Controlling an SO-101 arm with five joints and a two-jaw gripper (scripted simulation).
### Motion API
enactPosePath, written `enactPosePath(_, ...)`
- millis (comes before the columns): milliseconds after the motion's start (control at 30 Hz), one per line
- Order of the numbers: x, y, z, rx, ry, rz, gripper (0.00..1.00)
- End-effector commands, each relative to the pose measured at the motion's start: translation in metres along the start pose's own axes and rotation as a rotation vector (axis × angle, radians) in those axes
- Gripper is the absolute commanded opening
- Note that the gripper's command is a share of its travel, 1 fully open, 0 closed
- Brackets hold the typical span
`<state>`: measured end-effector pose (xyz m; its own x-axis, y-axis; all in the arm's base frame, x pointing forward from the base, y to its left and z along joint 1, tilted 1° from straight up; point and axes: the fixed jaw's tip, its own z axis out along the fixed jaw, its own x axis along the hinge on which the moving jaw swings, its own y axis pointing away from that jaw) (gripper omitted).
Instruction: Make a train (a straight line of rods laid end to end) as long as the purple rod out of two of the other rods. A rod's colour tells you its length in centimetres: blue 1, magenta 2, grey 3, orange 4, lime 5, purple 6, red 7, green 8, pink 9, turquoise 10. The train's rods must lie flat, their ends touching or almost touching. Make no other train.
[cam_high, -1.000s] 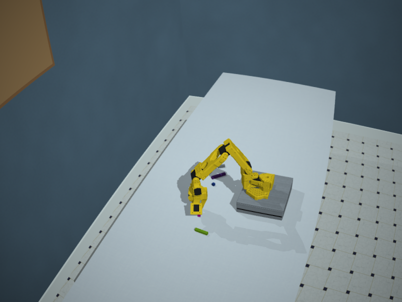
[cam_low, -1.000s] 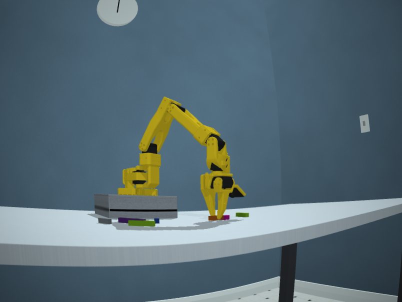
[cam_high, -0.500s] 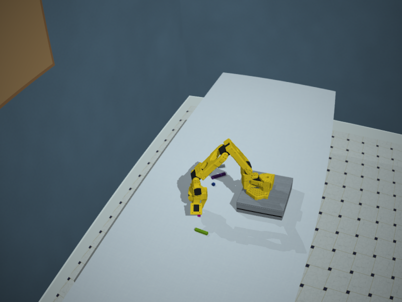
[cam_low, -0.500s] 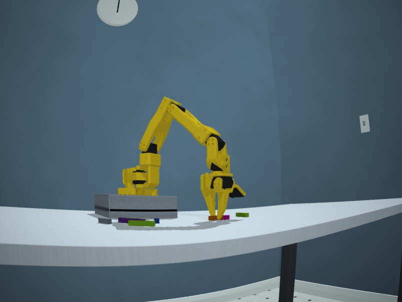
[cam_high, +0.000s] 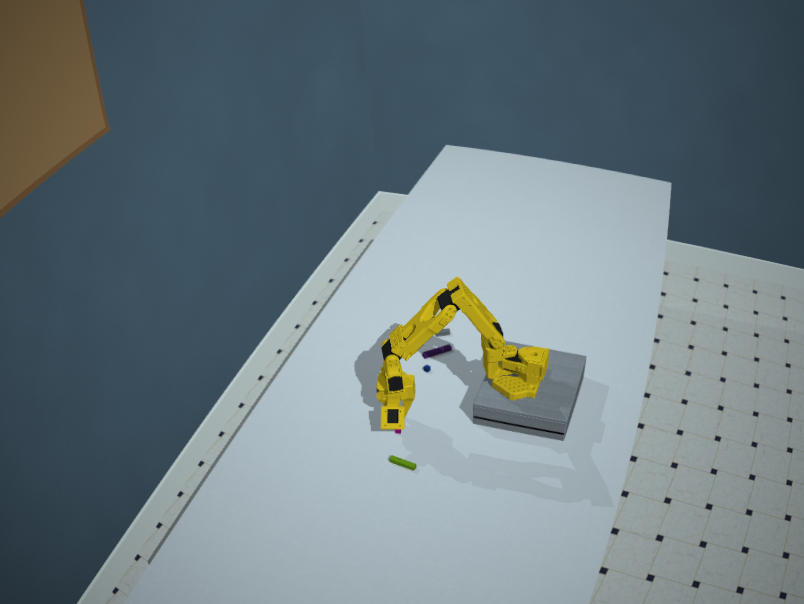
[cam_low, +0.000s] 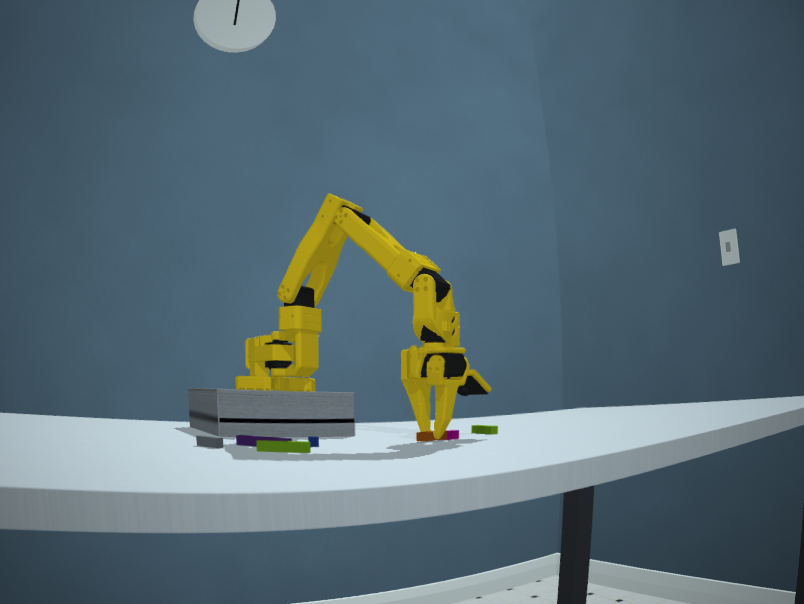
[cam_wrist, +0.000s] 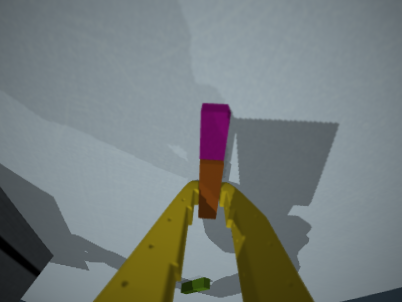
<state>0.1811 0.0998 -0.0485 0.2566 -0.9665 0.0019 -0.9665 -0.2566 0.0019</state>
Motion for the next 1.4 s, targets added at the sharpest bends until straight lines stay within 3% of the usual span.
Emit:
enactPosePath(0,-0.0021,0.0028,0.0008,-0.003,-0.001,-0.005,0.00)
enactPosePath(533,-0.0021,0.0028,0.0008,-0.003,-0.001,-0.005,0.00)
enactPosePath(1367,-0.0021,0.0028,0.0008,-0.003,-0.001,-0.005,0.08)
